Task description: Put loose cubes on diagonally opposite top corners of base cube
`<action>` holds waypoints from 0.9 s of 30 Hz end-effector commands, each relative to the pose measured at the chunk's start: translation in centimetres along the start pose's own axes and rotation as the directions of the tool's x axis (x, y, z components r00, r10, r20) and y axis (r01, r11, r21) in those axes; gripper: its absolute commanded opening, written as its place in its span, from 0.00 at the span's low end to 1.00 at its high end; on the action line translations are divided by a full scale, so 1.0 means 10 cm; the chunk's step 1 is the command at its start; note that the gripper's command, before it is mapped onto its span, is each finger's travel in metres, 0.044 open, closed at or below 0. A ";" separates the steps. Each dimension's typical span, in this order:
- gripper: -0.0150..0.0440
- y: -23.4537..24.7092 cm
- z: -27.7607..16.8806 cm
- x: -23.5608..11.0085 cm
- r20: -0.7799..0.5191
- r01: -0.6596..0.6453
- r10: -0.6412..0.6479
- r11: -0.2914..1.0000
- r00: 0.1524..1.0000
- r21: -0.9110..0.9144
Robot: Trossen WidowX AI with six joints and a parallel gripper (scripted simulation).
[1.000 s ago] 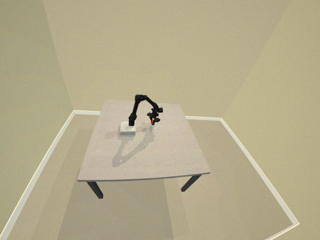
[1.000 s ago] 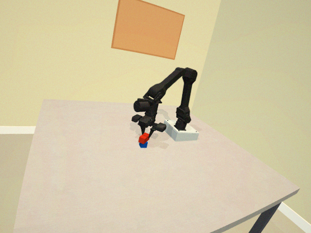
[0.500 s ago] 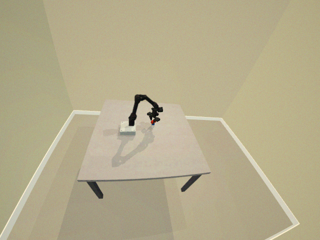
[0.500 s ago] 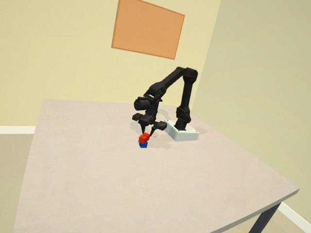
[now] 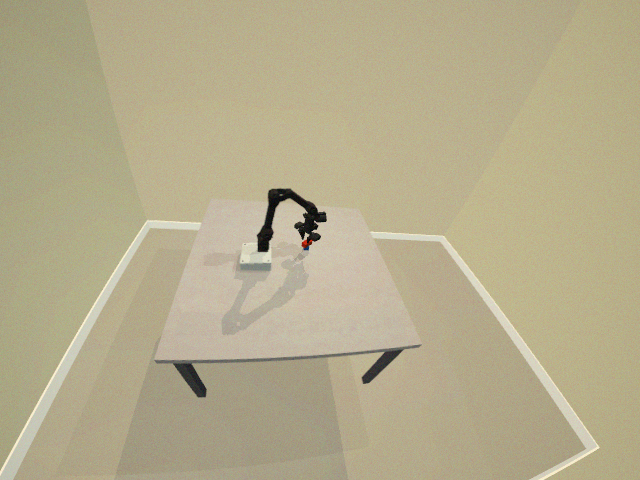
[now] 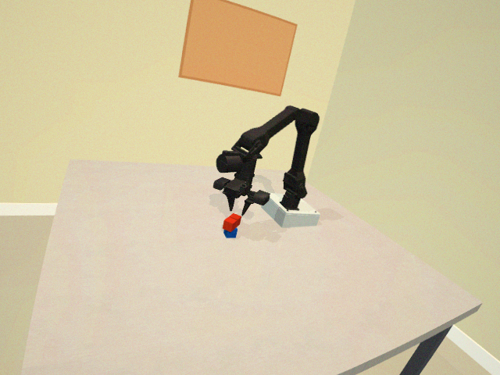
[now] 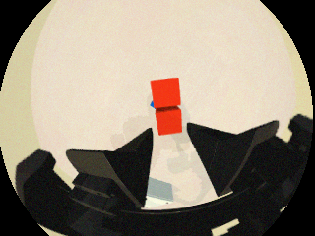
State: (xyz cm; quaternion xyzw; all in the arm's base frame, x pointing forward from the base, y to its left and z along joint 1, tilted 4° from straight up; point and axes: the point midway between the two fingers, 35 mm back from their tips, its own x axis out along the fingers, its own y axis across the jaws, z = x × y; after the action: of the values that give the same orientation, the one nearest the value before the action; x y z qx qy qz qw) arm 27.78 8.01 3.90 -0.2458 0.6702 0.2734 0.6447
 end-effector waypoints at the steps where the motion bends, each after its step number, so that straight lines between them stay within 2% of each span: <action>1: 0.60 -0.01 0.02 -0.08 0.012 0.006 -0.006 1.000 1.000 -0.004; 27: 0.60 -0.01 0.02 -0.38 0.012 0.006 -0.006 1.000 1.000 -0.004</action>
State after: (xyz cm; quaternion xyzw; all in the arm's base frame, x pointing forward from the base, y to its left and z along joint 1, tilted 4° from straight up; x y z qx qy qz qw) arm 27.95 7.93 7.00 -0.2458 0.6696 0.2733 0.6454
